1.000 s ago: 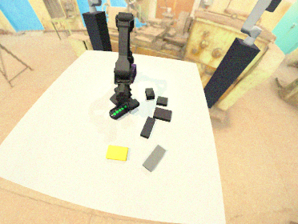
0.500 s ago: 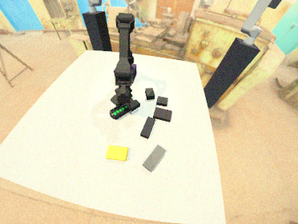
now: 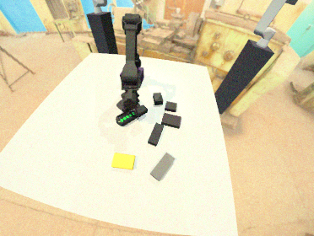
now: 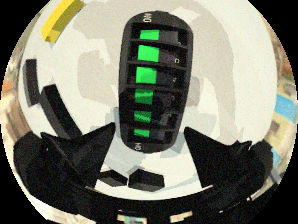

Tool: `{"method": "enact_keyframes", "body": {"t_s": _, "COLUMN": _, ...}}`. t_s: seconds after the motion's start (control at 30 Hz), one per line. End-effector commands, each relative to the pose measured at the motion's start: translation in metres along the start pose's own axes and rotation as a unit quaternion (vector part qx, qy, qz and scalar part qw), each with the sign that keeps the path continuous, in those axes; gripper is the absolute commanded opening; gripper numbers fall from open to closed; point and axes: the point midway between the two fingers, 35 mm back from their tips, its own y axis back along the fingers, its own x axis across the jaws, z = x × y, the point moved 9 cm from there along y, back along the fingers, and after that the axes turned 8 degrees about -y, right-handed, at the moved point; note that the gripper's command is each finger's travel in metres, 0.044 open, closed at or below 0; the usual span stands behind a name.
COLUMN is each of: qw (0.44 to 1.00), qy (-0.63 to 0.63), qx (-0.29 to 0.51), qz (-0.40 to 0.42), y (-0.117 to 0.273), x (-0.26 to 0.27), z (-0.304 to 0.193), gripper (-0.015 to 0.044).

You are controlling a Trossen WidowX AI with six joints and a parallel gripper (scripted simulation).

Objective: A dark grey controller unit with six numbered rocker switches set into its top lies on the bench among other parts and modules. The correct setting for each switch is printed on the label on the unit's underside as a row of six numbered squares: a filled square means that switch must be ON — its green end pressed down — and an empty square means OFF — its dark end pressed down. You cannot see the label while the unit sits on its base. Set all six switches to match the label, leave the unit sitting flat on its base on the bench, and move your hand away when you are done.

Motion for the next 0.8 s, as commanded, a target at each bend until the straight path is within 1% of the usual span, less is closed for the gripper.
{"method": "enact_keyframes", "body": {"t_s": 0.0, "qw": 1.000, "qy": 0.000, "qx": 0.000, "qz": 0.000, "y": 0.000, "x": 0.000, "z": 0.000, "gripper": 0.0440}}
{"method": "enact_keyframes", "body": {"t_s": 0.1, "qw": 1.000, "qy": 0.000, "qx": 0.000, "qz": 0.000, "y": 0.005, "x": 0.002, "z": 0.008, "gripper": 0.0440}}
{"method": "enact_keyframes", "body": {"t_s": 0.27, "qw": 1.000, "qy": 0.000, "qx": -0.003, "qz": 0.000, "y": 0.040, "x": 0.008, "z": 0.057, "gripper": 0.0440}}
{"method": "enact_keyframes", "body": {"t_s": 0.77, "qw": 1.000, "qy": 0.000, "qx": -0.003, "qz": 0.000, "y": 0.041, "x": 0.008, "z": 0.059, "gripper": 0.0440}}
